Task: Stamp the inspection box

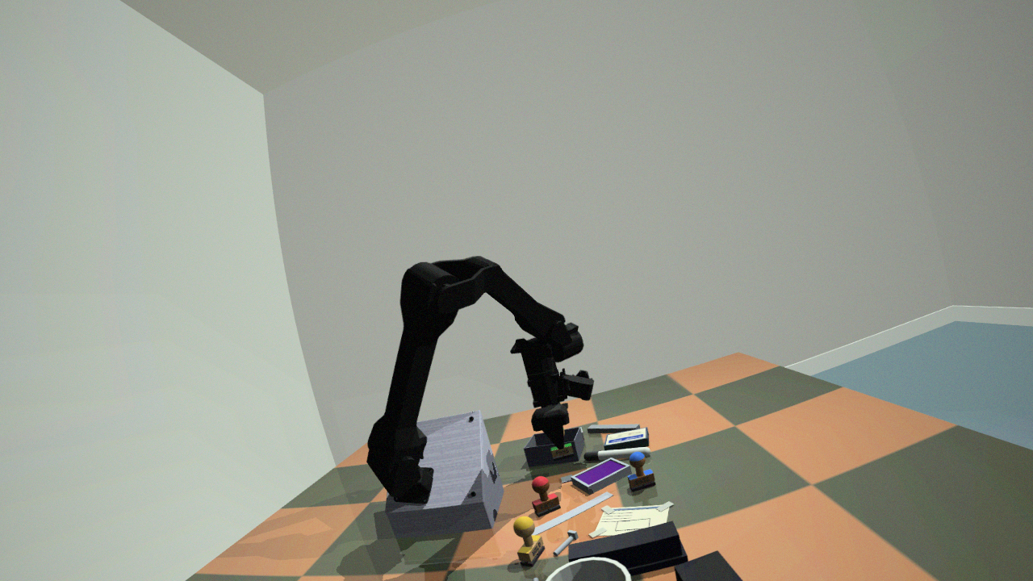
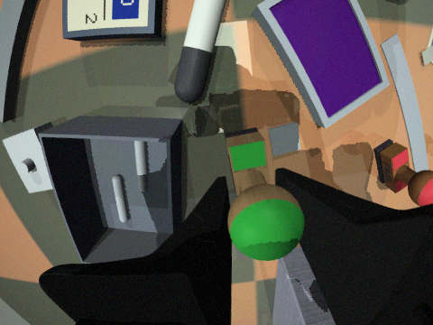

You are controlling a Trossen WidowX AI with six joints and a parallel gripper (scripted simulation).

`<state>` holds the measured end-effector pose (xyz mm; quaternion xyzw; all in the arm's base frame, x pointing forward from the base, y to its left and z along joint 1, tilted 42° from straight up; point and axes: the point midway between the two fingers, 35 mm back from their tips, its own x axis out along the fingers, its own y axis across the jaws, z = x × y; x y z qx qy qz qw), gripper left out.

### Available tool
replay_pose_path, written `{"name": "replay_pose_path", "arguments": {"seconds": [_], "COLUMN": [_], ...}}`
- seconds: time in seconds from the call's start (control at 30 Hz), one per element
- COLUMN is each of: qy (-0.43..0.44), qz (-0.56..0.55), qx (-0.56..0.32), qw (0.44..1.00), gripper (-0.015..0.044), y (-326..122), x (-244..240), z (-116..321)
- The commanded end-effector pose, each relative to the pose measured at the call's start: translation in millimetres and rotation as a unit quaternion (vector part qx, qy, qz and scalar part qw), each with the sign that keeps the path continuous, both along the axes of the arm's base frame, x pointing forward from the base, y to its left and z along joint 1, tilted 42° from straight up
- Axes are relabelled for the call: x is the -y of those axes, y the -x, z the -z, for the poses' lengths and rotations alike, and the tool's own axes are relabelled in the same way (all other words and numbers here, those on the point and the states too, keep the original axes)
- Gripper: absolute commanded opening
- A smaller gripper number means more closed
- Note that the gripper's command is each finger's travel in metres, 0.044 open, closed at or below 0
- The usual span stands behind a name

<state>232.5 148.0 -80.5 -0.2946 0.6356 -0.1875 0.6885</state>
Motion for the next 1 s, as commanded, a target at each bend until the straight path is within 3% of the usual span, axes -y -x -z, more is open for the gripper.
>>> {"name": "replay_pose_path", "arguments": {"seconds": [0.0, 0.97], "qy": [-0.001, -0.003], "qz": [0.003, 0.003], "qx": [0.000, 0.000], "qw": [1.000, 1.000], "gripper": [0.0000, 0.0000], "y": [0.4, 2.3], "x": [-1.8, -10.8], "z": [-1.9, -12.8]}}
